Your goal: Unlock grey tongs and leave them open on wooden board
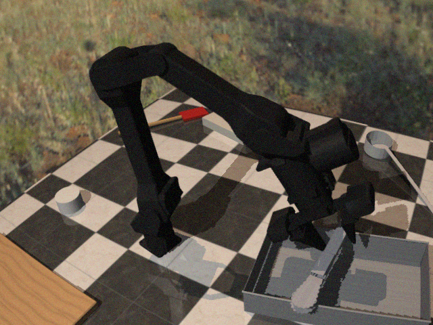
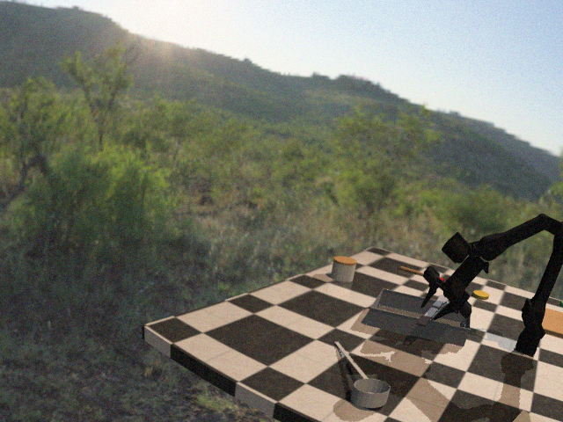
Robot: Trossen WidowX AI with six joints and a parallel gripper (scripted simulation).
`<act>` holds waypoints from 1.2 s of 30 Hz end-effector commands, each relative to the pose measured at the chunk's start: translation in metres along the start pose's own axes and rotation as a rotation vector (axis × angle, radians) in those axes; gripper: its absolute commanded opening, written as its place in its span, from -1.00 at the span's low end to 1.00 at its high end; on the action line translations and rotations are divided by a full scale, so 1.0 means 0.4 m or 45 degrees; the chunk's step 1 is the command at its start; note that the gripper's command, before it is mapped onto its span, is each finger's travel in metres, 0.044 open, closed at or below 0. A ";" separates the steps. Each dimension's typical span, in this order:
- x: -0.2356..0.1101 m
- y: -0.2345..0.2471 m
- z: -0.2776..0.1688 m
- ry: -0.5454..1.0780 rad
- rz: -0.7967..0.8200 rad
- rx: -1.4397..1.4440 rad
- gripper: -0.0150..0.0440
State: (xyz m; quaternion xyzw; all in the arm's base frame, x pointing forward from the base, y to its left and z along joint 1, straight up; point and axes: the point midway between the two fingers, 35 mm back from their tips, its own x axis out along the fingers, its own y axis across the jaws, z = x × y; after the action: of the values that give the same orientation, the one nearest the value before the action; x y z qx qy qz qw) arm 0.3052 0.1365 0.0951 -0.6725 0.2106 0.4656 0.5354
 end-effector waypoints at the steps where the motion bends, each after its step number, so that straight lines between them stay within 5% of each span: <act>1: 0.021 0.008 0.001 -0.004 0.008 -0.007 0.39; 19: 0.079 0.016 0.000 -0.004 0.008 -0.007 0.39; 22: 0.072 0.010 0.000 0.000 0.003 0.000 0.12; 36: 0.072 0.010 0.000 0.000 0.003 0.000 -0.19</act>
State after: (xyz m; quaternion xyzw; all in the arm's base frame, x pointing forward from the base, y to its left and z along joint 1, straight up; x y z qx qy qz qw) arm 0.3157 0.1411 0.0682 -0.6721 0.2119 0.4665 0.5346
